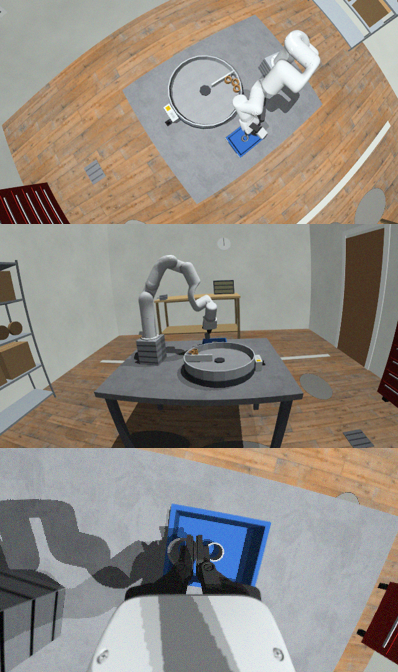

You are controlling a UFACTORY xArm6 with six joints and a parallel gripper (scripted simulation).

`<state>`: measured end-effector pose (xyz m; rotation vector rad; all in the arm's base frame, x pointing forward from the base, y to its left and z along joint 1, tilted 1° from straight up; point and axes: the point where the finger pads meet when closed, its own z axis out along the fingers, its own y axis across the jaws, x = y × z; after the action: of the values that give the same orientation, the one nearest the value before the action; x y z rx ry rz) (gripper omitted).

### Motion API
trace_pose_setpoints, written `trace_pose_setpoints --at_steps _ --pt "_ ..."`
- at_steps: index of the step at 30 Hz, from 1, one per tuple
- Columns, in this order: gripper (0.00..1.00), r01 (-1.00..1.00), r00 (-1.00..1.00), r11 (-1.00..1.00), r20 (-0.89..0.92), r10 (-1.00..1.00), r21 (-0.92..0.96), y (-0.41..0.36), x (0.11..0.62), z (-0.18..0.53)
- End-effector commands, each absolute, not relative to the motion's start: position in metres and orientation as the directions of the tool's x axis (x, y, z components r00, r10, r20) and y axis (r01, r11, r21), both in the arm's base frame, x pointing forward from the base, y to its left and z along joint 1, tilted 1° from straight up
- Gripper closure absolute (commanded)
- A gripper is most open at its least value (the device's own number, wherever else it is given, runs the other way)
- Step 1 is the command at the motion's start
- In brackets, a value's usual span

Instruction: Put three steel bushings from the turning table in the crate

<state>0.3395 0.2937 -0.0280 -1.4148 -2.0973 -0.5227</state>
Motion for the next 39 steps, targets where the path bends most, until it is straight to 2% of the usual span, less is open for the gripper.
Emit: trace_pose_setpoints --at_steps 1,39 --pt "1.00 0.929 -0.298 0.369 0.638 0.710 0.023 0.297 0.344 -0.046" --pt "1.00 0.929 -0.298 0.369 0.638 0.710 0.023 0.297 0.344 -0.070"
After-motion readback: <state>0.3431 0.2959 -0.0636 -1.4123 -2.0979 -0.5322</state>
